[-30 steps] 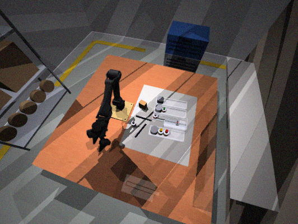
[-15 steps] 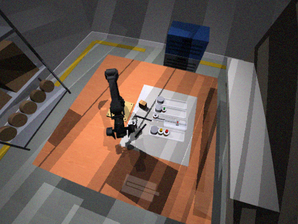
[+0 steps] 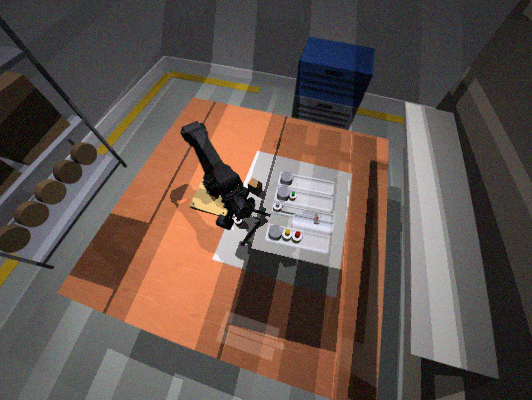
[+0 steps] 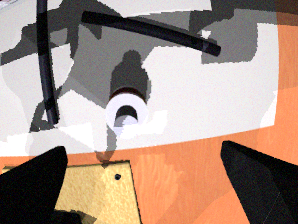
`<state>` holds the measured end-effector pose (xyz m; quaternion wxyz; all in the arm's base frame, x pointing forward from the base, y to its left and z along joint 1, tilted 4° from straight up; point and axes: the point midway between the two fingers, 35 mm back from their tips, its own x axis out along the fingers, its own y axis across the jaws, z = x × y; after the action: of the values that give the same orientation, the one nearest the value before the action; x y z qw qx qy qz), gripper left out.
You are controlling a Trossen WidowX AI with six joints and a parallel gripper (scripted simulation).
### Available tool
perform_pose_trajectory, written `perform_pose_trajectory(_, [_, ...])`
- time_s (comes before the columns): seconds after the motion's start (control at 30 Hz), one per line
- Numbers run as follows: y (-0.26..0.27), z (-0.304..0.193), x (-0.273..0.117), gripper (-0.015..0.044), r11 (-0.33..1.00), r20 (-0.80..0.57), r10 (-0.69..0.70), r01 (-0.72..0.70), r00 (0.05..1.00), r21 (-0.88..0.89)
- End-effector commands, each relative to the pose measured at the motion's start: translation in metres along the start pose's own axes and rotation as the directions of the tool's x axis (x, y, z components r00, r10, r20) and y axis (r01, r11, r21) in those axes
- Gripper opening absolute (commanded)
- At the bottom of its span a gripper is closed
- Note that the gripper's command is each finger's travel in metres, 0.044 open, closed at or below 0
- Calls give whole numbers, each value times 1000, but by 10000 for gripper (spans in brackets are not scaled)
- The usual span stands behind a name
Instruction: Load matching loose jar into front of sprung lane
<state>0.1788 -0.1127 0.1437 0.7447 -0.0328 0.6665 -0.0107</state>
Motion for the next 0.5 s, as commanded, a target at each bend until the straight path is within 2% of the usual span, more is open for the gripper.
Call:
perform_pose_trajectory(0.0, [10, -1, -5, 440, 996, -19, 26, -28, 999, -83])
perform_pose_trajectory(0.2, [10, 0, -3, 440, 996, -19, 26, -28, 999, -83])
perform_pose_trajectory(0.33, [10, 0, 32, 440, 996, -19, 26, -28, 999, -83])
perform_pose_trajectory(0.47, [10, -1, 34, 440, 996, -19, 26, -28, 999, -83])
